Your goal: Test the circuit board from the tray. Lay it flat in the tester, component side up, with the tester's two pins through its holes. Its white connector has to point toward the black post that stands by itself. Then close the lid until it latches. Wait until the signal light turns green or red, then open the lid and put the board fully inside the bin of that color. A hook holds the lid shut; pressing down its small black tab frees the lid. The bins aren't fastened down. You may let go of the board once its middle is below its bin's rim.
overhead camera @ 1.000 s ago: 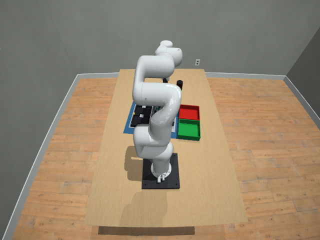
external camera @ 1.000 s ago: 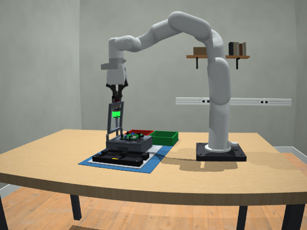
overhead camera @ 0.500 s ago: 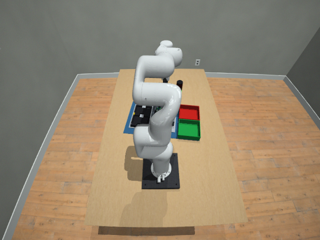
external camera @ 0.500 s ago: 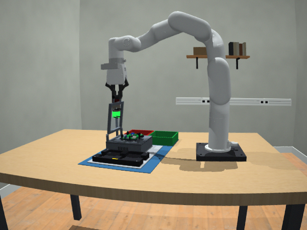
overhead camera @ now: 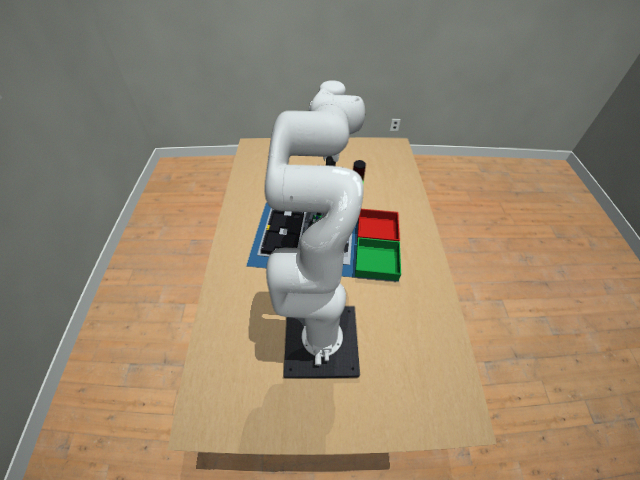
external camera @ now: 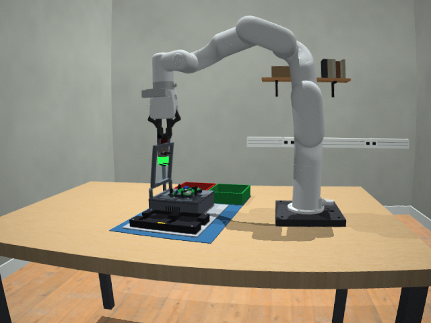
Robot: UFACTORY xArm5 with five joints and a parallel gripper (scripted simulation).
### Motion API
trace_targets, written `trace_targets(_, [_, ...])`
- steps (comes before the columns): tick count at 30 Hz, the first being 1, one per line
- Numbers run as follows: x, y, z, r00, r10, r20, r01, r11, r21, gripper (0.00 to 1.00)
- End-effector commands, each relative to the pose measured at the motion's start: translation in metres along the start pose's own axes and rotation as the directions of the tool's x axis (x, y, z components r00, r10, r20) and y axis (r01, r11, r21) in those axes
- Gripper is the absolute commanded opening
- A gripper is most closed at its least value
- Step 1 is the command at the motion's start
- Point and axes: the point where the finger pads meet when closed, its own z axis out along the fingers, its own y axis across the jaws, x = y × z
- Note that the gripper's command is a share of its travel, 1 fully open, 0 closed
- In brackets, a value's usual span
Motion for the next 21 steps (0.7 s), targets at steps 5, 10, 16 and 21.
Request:
trace_targets(5, [0.0, 0.0008, -0.0019, 1.0, 0.0, 0.0, 0.0, 1.0, -0.004, 0.28])
trace_targets(10, [0.0, 0.0008, -0.0016, 1.0, 0.0, 0.0, 0.0, 1.0, -0.004, 0.28])
trace_targets(16, [0.0, 0.0007, -0.0006, 1.0, 0.0, 0.0, 0.0, 1.0, -0.004, 0.28])
trace_targets(21, [0.0, 0.0006, 0.0001, 1.0, 0.0, 0.0, 0.0, 1.0, -0.004, 0.28])
